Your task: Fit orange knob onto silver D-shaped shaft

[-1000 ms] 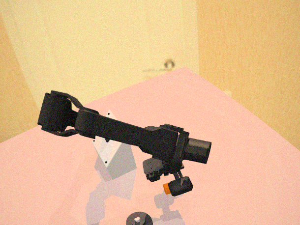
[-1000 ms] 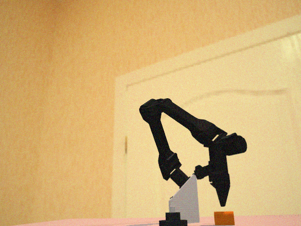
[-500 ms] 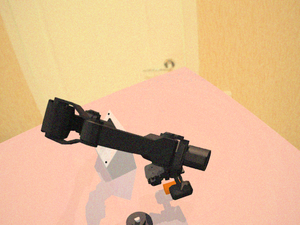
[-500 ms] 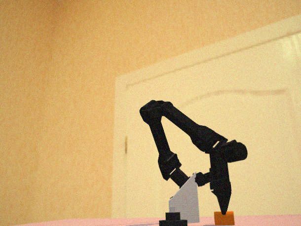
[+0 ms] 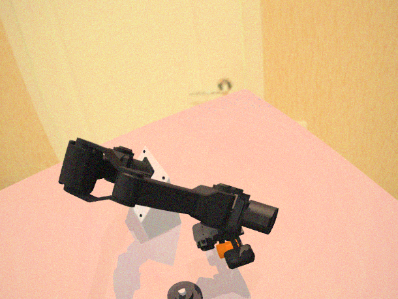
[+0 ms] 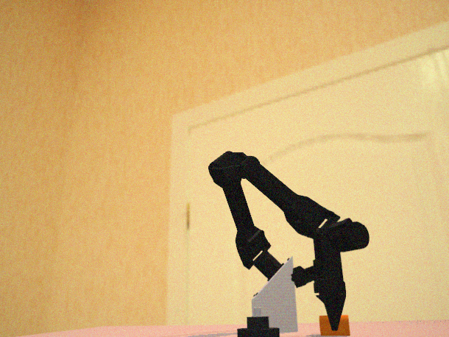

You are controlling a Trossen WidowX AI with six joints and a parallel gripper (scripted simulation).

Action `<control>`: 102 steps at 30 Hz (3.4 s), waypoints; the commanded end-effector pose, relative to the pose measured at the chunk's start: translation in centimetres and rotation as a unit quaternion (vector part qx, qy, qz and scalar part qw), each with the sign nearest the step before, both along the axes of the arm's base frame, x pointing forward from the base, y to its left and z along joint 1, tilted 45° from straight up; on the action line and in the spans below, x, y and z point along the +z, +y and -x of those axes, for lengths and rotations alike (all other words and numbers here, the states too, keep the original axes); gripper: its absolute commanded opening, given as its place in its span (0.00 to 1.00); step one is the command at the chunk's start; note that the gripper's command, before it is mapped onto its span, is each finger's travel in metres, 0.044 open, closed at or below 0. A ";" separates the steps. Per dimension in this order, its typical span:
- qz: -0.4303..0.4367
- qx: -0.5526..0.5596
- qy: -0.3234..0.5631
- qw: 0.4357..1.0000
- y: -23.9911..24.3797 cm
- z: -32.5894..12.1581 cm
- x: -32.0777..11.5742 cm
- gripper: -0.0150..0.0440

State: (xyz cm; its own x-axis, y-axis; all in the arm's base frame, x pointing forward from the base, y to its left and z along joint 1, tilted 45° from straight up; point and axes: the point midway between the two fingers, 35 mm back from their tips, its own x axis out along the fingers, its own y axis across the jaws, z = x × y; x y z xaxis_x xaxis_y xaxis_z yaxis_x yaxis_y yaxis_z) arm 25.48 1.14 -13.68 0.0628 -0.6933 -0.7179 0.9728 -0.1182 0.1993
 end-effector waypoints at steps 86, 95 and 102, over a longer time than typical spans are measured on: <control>0.037 0.407 0.394 0.823 0.9 0.1 1.0 0.56; 0.045 0.495 0.478 0.724 0.9 0.1 1.0 0.56; 0.046 0.508 0.491 0.706 0.9 0.1 1.0 0.56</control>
